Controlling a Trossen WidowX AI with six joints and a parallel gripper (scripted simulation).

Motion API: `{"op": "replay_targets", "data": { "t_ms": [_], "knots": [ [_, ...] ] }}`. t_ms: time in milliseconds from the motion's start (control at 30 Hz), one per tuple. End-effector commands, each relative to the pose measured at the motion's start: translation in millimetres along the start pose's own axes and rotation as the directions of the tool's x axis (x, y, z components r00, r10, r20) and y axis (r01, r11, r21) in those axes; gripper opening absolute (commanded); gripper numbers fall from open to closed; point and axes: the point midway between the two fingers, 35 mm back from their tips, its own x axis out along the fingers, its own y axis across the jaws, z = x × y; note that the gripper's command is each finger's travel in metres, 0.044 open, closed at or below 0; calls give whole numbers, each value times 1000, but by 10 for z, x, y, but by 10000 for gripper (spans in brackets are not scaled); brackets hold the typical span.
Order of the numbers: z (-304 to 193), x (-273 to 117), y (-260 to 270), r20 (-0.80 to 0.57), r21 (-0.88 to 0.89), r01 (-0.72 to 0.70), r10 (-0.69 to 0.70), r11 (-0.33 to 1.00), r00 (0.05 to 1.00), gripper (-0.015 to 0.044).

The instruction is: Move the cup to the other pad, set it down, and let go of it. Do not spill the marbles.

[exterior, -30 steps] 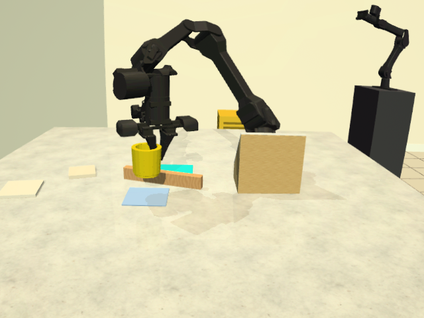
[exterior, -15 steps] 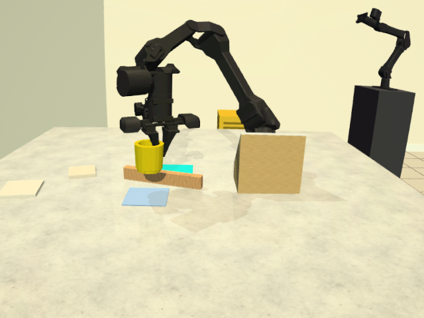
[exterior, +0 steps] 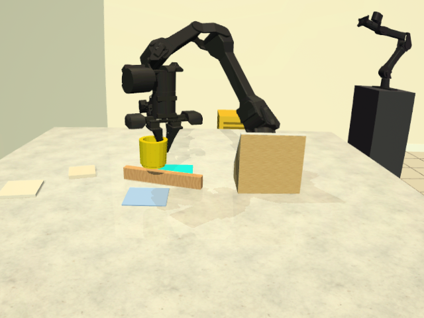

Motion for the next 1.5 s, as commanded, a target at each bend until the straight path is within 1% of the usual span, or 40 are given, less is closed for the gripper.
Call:
{"op": "replay_targets", "data": {
  "t_ms": [0, 1467],
  "knots": [
    [63, 9, -63, 4, -9, 6, -6, 1000, 1000, 0],
    [773, -23, -602, 7, -10, 9, -9, 1000, 1000, 0]
  ]
}}
